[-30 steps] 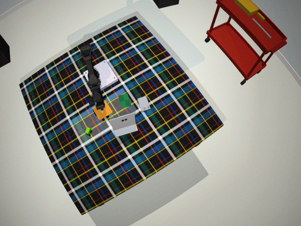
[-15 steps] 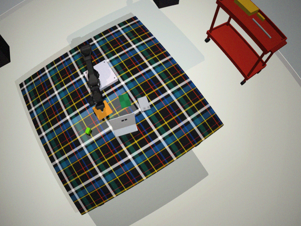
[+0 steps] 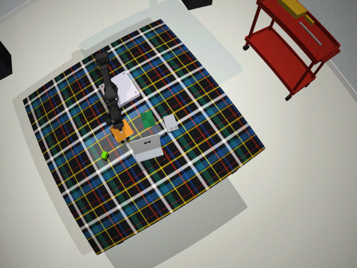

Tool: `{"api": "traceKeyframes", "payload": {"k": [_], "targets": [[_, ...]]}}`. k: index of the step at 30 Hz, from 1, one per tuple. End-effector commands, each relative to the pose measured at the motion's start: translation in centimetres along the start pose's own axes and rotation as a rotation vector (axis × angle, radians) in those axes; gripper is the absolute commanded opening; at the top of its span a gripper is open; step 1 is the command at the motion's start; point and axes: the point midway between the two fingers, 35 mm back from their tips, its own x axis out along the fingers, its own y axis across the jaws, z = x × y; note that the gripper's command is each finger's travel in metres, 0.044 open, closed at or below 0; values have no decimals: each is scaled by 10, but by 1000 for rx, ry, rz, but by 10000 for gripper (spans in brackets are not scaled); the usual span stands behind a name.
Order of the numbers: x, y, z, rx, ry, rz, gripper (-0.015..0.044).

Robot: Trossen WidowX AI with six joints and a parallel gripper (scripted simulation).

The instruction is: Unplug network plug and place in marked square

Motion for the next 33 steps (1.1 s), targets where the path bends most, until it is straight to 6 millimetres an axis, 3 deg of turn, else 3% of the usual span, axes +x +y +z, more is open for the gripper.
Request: {"api": "traceKeyframes", "payload": {"k": [1,33], "targets": [[-3,2,0,-1,1,7,156],[-26,9,0,1,0,5,156]]}}
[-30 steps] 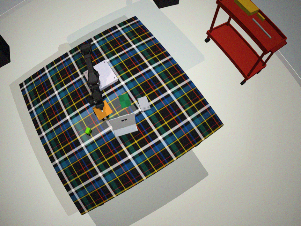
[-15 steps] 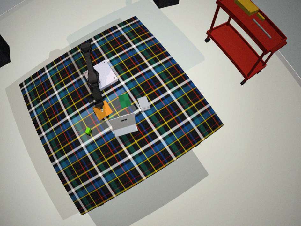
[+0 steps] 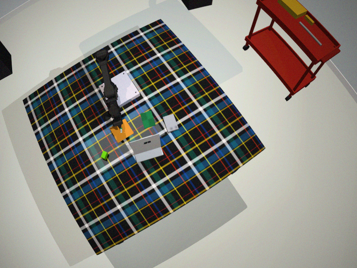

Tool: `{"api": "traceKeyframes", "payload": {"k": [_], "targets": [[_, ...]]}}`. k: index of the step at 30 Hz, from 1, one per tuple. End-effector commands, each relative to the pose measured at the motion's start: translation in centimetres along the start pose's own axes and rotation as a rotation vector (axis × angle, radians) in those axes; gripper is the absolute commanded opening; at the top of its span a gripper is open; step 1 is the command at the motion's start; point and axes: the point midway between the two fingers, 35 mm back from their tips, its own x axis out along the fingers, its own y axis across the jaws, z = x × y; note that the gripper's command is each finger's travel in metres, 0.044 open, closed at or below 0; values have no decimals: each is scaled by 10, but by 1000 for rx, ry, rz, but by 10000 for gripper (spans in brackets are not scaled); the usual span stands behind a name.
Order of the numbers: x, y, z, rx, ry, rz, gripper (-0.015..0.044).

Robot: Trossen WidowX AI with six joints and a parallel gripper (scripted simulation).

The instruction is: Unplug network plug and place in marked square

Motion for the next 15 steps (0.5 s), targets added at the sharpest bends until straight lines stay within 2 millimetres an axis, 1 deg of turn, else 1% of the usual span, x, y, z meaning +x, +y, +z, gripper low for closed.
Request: {"api": "traceKeyframes", "payload": {"k": [1,15], "targets": [[-5,7,0,-4,3,13,156],[-20,19,0,-4,3,13,156]]}}
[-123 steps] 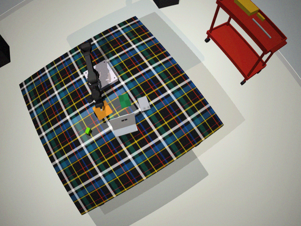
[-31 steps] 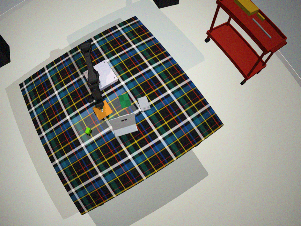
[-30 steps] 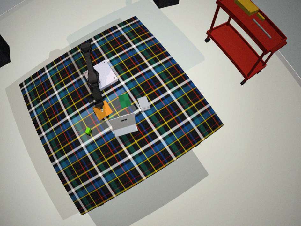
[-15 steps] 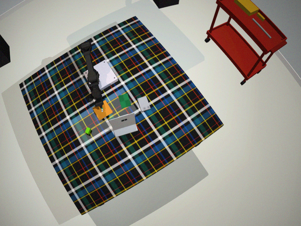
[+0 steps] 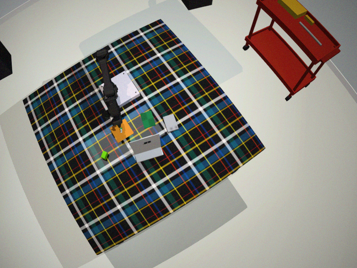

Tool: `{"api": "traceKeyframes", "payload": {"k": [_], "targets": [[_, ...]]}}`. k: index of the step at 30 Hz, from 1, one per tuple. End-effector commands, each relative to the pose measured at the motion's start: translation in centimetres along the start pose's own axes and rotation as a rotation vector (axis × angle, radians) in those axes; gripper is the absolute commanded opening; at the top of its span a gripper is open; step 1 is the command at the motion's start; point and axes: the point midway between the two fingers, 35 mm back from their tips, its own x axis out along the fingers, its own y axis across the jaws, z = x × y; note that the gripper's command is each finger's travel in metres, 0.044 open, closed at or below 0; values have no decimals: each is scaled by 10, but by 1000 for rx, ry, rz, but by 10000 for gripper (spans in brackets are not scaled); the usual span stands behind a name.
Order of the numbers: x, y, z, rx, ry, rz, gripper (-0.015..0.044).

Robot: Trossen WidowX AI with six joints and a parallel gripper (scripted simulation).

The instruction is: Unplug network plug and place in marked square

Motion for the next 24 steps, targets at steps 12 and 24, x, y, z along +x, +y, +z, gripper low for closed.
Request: {"api": "traceKeyframes", "payload": {"k": [12,24], "targets": [[-19,14,0,-4,3,11,156],[-34,22,0,-4,3,11,156]]}}
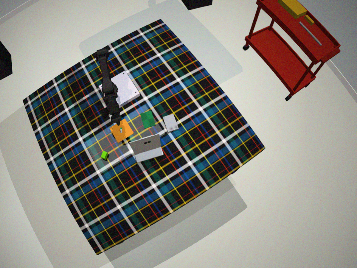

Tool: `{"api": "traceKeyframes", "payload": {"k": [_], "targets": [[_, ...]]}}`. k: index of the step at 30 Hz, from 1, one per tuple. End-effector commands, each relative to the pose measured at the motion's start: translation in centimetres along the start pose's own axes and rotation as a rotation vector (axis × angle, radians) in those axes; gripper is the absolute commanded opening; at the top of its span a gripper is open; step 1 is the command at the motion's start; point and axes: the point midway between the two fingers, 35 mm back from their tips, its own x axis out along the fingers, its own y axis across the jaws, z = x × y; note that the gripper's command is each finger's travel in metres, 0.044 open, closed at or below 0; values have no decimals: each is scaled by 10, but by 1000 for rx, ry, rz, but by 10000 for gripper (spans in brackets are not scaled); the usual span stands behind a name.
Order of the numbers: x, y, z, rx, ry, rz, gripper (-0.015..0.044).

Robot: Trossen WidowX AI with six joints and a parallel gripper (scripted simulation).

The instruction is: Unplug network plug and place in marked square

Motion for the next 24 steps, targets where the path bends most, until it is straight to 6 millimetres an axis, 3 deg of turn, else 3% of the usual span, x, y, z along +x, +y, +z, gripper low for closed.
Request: {"api": "traceKeyframes", "payload": {"k": [1,14,15,24], "targets": [[-7,5,0,-5,3,11,156],[-25,11,-1,-4,3,10,156],[-19,8,0,0,0,-1,156],[-38,25,0,-1,1,2,156]]}}
